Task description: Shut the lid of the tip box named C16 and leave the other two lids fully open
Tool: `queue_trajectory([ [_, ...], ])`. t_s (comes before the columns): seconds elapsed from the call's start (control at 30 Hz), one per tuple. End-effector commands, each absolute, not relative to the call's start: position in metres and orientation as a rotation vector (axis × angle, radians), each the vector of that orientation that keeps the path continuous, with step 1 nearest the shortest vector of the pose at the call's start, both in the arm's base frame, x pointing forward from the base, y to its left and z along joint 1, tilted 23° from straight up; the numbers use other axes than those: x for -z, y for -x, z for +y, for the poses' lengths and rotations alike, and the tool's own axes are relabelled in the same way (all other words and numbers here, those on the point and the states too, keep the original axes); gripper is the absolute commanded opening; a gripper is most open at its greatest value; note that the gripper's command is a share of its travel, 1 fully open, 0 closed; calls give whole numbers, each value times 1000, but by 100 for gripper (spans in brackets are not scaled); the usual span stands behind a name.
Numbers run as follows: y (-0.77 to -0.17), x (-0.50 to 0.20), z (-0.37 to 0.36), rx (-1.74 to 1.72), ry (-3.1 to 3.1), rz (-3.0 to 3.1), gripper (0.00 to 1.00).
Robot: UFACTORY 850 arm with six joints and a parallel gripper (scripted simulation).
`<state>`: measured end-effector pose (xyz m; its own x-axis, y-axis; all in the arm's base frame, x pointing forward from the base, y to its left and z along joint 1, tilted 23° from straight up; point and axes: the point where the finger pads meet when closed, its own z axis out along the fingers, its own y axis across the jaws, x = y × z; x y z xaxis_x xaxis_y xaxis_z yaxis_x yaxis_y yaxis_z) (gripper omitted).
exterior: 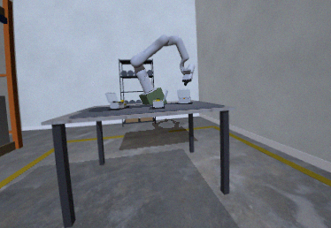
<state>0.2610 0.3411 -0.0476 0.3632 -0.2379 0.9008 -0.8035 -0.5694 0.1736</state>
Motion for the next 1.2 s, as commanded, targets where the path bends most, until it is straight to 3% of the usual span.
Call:
queue_trajectory([
  [0.0, -278, 42, 335, -1185, -2005, -912, 0],
  [0.37, -326, 25, 314, -1185, -2004, -912, 0],
  [0.63, -326, 25, 314, -1185, -2004, -912, 0],
  [1.17, -375, 2, 269, -712, -2390, -899, 0],
])
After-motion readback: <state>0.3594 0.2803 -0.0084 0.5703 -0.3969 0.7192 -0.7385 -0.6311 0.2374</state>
